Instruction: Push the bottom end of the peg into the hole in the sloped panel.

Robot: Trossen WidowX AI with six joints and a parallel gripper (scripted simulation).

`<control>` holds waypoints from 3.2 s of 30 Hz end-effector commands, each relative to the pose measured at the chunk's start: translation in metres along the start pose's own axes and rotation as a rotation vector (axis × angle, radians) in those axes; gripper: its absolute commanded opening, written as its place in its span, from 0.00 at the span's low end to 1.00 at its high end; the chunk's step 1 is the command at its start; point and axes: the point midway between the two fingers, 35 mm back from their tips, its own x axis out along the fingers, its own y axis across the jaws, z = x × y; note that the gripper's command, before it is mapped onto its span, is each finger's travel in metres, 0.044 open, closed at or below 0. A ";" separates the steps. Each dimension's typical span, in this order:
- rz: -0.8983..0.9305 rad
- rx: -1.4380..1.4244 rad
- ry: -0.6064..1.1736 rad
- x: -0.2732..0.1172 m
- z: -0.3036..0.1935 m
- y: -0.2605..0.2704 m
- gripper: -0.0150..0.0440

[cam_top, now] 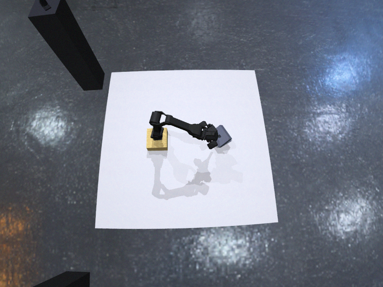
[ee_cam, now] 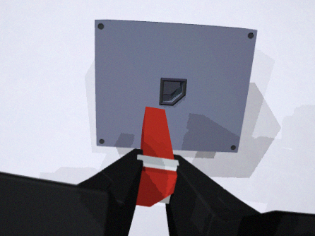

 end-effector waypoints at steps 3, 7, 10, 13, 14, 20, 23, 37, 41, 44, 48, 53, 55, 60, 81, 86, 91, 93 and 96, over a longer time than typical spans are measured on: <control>-0.002 -0.034 -0.012 0.007 0.001 -0.004 0.25; -0.006 -0.058 -0.019 0.013 0.002 -0.007 0.25; -0.010 -0.075 -0.024 0.018 0.002 -0.009 0.25; -0.013 -0.093 -0.029 0.023 0.002 -0.011 0.25; -0.014 -0.099 -0.031 0.025 0.002 -0.012 0.25; -0.015 -0.114 -0.042 0.028 0.002 -0.014 0.25; -0.015 -0.120 -0.050 0.030 0.001 -0.014 0.25; -0.017 -0.120 -0.052 0.044 0.002 -0.015 0.25; -0.017 -0.120 -0.052 0.050 0.002 -0.015 0.25; -0.017 -0.120 -0.052 0.053 0.001 -0.015 0.25; -0.017 -0.123 -0.055 0.050 0.002 -0.015 0.25; -0.016 -0.125 -0.056 0.048 0.003 -0.014 0.25; -0.016 -0.125 -0.056 0.048 0.003 -0.014 0.25; -0.016 -0.125 -0.056 0.049 0.003 -0.015 0.25; -0.016 -0.125 -0.057 0.058 0.002 -0.015 0.25; -0.016 -0.125 -0.057 0.059 0.002 -0.015 0.25; -0.016 -0.125 -0.057 0.061 0.002 -0.015 0.25; -0.016 -0.125 -0.057 0.062 0.002 -0.015 0.25; -0.016 -0.125 -0.057 0.063 0.003 -0.015 0.25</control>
